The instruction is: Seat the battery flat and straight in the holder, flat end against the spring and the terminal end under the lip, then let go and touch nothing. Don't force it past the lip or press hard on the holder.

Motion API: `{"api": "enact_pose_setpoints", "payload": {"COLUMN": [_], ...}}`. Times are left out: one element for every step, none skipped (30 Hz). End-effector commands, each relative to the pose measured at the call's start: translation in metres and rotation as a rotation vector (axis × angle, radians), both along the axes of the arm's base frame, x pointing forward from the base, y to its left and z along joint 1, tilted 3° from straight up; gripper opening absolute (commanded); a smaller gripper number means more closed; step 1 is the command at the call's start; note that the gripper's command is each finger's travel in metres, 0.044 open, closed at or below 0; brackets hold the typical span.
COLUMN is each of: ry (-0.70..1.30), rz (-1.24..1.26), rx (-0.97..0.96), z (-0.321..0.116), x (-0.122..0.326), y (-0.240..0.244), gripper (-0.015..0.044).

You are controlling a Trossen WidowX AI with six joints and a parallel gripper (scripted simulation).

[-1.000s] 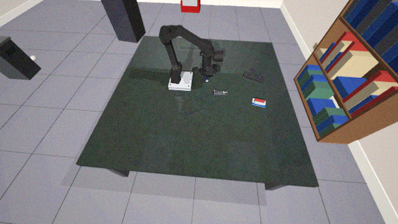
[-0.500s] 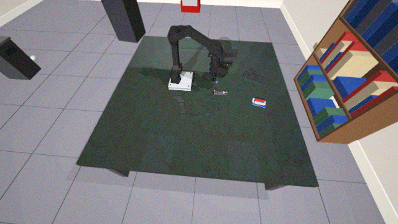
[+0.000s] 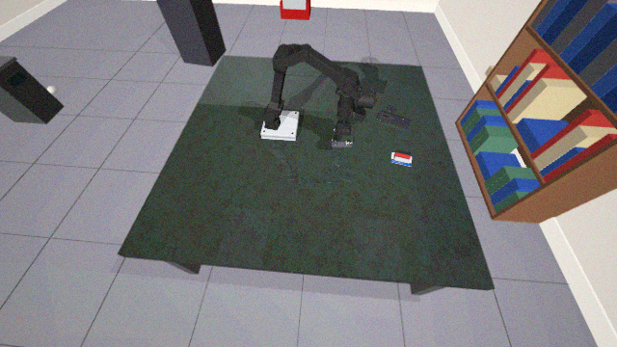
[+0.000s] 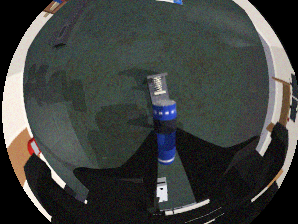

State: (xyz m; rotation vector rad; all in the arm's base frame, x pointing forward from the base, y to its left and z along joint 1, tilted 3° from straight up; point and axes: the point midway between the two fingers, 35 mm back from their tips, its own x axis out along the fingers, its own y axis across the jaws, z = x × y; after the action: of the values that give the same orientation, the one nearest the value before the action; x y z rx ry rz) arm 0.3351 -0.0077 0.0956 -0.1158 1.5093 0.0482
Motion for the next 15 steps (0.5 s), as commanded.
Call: {"api": "enact_pose_setpoints", "payload": {"ry": [0.01,0.01,0.009,0.009,0.009,0.009,0.012,0.019,0.032,0.048,0.065,0.081,0.097,0.114,0.13], "rz": [0.118,0.118,0.119,0.12,0.12,0.12,0.12,0.119,0.118,0.117,0.115,0.113,0.111,0.11,0.108], "rx": [-0.007,-0.007,-0.008,-0.009,-0.009,-0.009,-0.009,-0.01,-0.012,-0.014,-0.016,-0.018,-0.021,-0.023,-0.025], "z": [-0.001,-0.001,-0.001,-0.001,-0.001,-0.001,-0.001,-0.002,-0.004,-0.007,-0.009,-0.012,-0.015,-0.017,-0.02], "x": [0.01,0.01,0.009,0.009,0.009,0.009,0.009,0.009,0.009,0.009,0.008,0.008,0.008,0.008,0.007], "y": [-0.008,-0.008,-0.008,-0.008,-0.008,-0.008,-0.008,-0.008,-0.008,-0.008,-0.008,-0.008,-0.009,-0.009,-0.009], "gripper": [0.0058,0.0058,0.0058,0.0058,0.0058,0.0058,0.0058,0.0058,0.0058,0.0058,0.0058,0.0058,0.0058,0.0058,0.0058]}}
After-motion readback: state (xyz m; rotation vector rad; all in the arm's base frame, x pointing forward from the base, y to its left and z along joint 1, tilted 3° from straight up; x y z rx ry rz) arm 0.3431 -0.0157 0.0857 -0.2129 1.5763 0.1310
